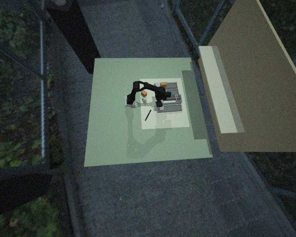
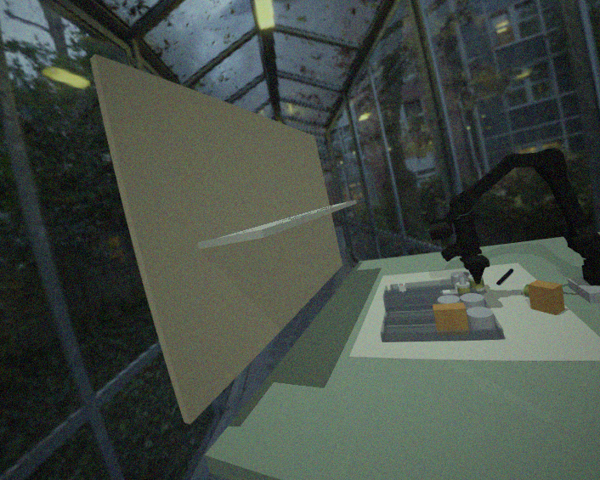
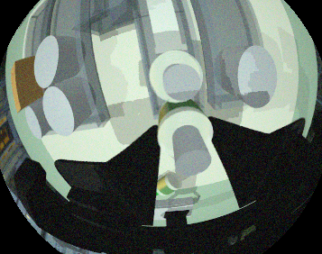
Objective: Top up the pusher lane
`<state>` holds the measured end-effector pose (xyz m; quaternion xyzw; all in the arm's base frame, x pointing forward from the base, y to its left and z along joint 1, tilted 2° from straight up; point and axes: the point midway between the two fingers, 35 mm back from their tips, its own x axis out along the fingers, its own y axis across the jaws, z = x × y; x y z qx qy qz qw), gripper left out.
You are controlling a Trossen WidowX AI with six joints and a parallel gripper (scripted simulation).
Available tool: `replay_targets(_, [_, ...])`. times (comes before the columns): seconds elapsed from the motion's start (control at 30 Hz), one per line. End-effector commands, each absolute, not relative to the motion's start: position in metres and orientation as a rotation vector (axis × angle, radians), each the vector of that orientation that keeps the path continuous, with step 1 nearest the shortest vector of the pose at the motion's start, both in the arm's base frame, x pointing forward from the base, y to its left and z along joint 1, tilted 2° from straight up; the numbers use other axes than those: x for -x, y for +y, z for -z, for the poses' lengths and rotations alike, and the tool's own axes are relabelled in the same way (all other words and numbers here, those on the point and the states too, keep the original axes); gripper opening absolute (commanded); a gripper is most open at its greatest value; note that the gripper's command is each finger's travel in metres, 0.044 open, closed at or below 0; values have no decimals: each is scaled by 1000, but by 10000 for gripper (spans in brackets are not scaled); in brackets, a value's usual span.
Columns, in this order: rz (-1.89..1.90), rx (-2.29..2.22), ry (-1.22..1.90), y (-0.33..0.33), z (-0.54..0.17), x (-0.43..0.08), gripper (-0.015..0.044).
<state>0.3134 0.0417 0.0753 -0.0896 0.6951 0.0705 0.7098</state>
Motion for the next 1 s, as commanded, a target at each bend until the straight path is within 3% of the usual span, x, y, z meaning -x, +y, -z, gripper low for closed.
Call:
replay_targets(0.0, [-157, 195, 1503, 44, -82, -326, 0])
replay_targets(0.97, [-157, 195, 1502, 48, -85, -338, 0])
